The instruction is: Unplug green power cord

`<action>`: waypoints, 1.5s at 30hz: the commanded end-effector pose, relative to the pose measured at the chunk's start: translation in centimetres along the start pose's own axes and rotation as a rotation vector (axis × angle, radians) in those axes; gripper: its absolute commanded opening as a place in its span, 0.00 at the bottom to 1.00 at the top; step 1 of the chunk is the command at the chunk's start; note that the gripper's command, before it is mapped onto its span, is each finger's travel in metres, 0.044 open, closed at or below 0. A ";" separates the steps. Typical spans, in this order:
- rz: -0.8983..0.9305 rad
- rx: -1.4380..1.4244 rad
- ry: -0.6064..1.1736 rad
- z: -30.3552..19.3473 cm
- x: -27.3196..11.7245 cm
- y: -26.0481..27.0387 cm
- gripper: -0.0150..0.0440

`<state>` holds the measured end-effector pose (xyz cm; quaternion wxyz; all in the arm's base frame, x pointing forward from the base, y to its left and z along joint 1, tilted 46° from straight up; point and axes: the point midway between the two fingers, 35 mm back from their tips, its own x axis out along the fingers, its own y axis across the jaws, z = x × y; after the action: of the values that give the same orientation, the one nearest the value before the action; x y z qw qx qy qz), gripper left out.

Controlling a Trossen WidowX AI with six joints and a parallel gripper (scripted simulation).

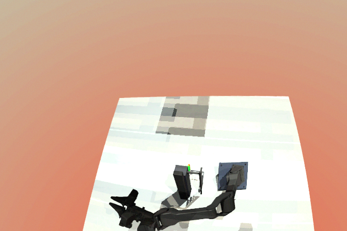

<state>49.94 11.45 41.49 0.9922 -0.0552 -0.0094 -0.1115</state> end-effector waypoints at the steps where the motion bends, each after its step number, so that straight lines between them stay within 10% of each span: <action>1: 0.053 -0.008 0.190 -7.1 2.4 -0.9 0.53; 14: 0.074 0.232 0.902 -28.0 1.0 -7.6 0.53; 32: -0.556 1.413 2.081 -40.9 -19.2 -14.8 0.53; 45: -0.599 1.475 2.117 -40.7 -19.8 -14.8 0.53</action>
<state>27.80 -3.19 2.02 0.2660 0.6065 0.6952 -0.2795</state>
